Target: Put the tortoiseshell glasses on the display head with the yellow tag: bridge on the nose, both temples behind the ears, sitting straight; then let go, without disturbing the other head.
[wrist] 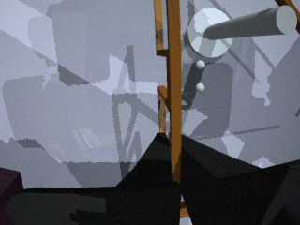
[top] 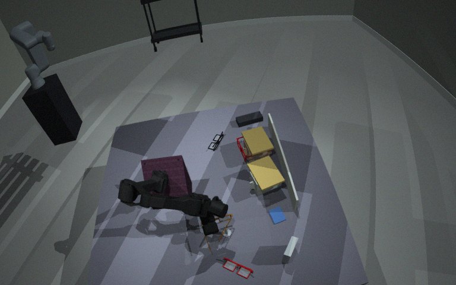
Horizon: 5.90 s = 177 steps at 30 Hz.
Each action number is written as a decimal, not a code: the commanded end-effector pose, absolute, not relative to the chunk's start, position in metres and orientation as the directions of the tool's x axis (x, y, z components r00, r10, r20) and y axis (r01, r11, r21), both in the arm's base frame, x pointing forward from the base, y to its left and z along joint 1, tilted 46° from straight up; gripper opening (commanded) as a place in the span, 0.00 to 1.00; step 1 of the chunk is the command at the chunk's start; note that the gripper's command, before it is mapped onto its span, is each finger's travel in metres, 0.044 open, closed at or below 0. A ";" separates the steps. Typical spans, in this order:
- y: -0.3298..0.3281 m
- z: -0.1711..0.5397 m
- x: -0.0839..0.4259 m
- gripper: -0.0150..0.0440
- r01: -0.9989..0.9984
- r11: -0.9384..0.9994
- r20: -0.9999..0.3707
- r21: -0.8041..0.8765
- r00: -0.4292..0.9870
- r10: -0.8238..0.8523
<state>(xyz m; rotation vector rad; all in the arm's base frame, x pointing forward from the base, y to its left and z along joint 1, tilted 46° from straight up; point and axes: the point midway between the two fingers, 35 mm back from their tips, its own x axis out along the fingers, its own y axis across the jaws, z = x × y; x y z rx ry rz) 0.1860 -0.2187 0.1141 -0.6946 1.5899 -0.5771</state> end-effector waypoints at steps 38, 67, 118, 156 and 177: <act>-0.209 0.104 0.163 0.25 -0.116 0.699 -0.696 -0.705 -0.076 -0.714; -0.206 0.103 0.148 0.25 -0.117 0.699 -0.696 -0.705 -0.077 -0.714; -0.192 0.113 0.156 0.25 -0.115 0.704 -0.701 -0.701 -0.077 -0.709; -0.165 0.169 0.166 0.25 -0.640 0.605 -0.807 -0.474 0.040 -0.590; -0.167 0.204 0.171 0.25 -0.936 0.161 -0.842 -0.314 0.197 -0.502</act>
